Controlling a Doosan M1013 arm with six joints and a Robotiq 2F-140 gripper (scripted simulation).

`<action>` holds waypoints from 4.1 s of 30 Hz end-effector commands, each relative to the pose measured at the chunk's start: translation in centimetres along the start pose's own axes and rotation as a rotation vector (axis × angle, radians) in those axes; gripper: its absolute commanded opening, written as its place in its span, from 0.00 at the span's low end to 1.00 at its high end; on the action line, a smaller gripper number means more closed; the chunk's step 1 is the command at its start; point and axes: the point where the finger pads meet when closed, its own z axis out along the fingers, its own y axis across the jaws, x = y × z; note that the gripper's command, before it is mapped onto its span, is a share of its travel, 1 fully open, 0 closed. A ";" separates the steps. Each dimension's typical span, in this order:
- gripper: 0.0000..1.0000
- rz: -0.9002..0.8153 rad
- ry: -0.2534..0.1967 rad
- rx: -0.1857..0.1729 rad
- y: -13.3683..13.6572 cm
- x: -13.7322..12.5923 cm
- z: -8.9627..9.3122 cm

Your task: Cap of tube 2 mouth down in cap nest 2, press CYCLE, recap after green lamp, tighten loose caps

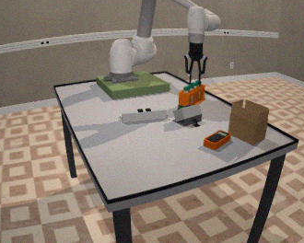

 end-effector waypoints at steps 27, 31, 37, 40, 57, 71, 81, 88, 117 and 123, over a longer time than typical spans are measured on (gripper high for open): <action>0.41 0.872 0.005 -0.002 0.1 0.0 -0.1; 0.41 1.045 0.003 -0.001 0.1 0.0 -0.1; 0.41 1.045 0.003 -0.001 0.1 0.0 -0.1; 0.30 1.045 0.003 -0.001 0.1 0.0 -0.1; 0.30 0.895 0.003 -0.001 0.1 0.0 -0.1; 0.30 0.295 0.002 -0.002 0.1 0.0 -0.1; 0.30 -0.002 0.002 -0.002 0.1 0.0 -0.1; 0.41 -0.002 0.002 -0.002 0.1 0.0 -0.1; 0.41 1.045 0.003 -0.001 0.1 0.0 -0.1; 0.41 1.045 0.003 -0.001 0.1 0.0 -0.1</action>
